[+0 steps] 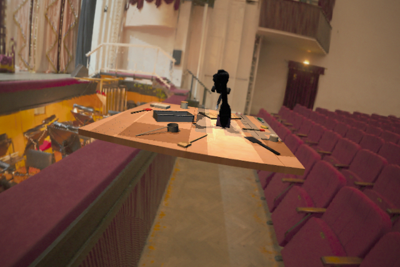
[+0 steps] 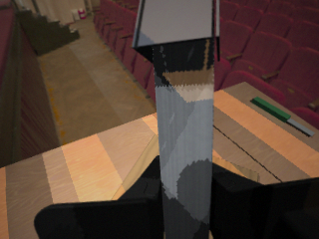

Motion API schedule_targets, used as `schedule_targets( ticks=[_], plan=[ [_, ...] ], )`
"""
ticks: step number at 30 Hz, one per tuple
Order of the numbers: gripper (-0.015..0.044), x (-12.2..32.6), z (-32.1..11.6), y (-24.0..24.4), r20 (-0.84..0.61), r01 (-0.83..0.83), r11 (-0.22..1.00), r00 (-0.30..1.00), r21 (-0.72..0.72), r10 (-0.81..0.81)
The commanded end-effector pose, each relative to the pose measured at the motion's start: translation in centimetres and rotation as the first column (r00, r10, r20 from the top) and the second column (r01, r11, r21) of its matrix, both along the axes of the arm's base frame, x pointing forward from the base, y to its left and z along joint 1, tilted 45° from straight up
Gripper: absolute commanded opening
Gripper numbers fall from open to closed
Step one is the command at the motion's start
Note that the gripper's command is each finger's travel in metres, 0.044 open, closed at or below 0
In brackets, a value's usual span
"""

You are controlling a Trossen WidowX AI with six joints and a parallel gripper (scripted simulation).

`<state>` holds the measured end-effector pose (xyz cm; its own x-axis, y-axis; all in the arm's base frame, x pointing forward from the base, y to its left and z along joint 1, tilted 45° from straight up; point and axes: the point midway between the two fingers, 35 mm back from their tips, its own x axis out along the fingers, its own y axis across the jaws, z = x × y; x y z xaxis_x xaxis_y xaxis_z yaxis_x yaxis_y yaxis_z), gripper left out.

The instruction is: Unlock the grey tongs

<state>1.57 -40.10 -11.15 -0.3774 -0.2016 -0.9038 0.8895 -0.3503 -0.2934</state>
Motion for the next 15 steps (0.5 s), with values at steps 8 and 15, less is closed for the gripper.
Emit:
schedule_targets(
  ticks=[8, 15],
  plan=[
    [-0.0150, 0.1, 2.4, 0.5, -0.049, -0.023, 0.988, 0.999, -0.154, 0.016],
    [-0.0150, 0.1, 2.4, 0.5, -0.050, -0.023, 0.987, 0.999, -0.156, 0.016]
  ],
)
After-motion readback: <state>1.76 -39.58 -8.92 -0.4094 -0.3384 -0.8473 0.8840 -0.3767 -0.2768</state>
